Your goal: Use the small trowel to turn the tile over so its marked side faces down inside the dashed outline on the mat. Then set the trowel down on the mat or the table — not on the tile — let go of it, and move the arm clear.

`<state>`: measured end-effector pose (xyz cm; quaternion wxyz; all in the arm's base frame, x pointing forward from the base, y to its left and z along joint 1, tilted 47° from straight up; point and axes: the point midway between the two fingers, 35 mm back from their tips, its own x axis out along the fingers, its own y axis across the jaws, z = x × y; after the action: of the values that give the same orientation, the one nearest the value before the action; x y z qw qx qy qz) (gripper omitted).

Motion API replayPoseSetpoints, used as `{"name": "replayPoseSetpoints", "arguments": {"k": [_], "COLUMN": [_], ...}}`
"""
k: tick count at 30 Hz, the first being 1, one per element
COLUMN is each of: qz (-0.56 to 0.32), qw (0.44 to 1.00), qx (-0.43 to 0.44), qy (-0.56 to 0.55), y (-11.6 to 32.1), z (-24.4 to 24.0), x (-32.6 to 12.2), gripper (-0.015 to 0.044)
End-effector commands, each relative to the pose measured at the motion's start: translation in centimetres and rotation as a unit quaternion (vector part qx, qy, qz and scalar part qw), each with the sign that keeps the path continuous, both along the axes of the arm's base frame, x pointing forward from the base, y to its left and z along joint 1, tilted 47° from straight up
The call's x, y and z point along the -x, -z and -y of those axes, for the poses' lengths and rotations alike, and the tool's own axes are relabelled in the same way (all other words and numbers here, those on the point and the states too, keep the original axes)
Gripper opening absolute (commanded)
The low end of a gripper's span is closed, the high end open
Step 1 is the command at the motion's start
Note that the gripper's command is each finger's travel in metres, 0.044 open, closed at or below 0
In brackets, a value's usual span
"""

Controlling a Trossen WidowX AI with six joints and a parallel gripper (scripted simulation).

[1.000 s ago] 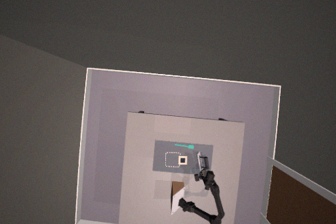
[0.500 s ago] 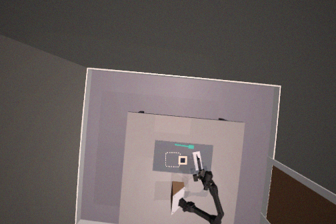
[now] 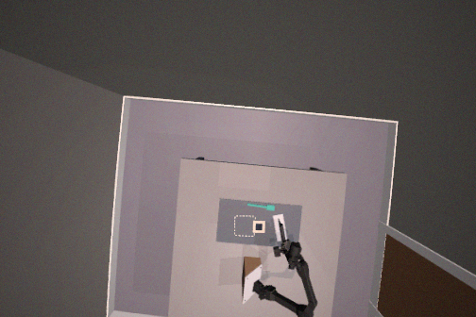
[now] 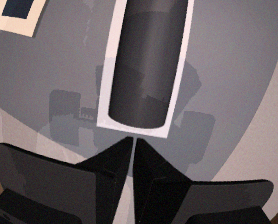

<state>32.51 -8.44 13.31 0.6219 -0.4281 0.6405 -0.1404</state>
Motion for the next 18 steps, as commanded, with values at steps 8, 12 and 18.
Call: {"name": "replayPoseSetpoints", "arguments": {"k": [8,12,18], "qz": [0.001,0.002,0.003], "qw": [1.0,1.0,1.0], "qx": [0.0,0.0,0.002], "qy": [0.001,0.001,0.002], "y": [-2.8,-4.4,-6.7], "z": [1.4,2.1,3.4], "x": [-1.3,-1.8,-2.4], "gripper": [0.01,0.01,0.01]}}
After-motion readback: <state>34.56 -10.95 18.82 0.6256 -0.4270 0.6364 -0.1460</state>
